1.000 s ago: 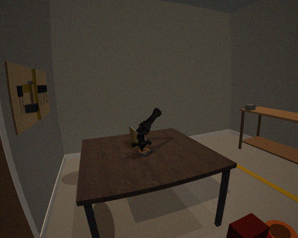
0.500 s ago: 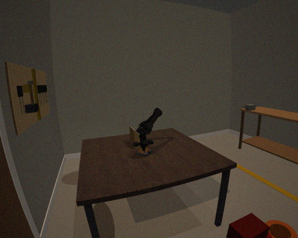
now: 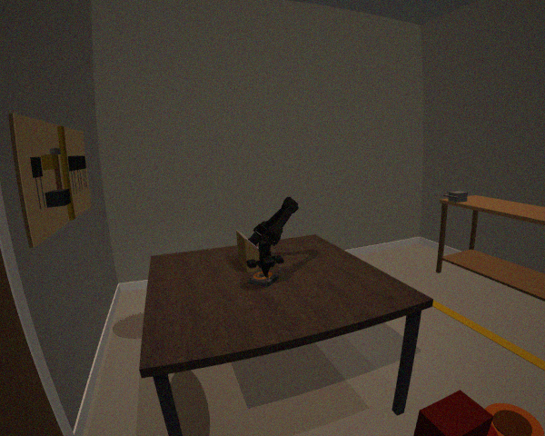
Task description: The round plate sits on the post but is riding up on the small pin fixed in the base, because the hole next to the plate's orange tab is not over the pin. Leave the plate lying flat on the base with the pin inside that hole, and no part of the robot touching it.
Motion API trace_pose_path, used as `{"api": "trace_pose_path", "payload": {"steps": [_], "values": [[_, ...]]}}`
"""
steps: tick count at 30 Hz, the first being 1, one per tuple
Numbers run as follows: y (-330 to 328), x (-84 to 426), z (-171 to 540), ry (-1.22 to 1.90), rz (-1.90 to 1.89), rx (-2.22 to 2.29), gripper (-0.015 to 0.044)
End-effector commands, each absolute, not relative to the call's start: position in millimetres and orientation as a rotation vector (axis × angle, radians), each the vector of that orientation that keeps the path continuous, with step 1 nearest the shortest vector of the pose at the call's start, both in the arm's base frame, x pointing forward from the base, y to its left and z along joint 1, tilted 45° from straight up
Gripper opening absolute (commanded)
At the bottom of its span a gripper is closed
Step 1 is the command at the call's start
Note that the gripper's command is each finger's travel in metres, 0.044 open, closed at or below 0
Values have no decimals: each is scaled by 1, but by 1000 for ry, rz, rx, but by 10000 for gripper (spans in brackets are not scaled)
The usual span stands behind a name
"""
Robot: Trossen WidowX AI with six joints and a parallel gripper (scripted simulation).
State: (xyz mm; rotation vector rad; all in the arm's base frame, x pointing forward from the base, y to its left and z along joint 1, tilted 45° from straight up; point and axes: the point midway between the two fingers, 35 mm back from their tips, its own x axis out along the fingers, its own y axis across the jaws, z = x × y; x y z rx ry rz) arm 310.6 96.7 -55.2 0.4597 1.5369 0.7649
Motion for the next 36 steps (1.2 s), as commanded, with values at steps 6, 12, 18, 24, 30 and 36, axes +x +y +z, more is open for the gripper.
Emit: {"api": "trace_pose_path", "payload": {"steps": [6,12,18,24,30,36], "values": [[105,305,-48,1544,771,468,0],[108,303,-45,1544,771,468,0],[110,301,-42,1544,771,468,0],[114,299,-41,1544,771,468,0],[96,304,-25,1544,769,466,0],[87,301,-19,1549,766,481,0]]}}
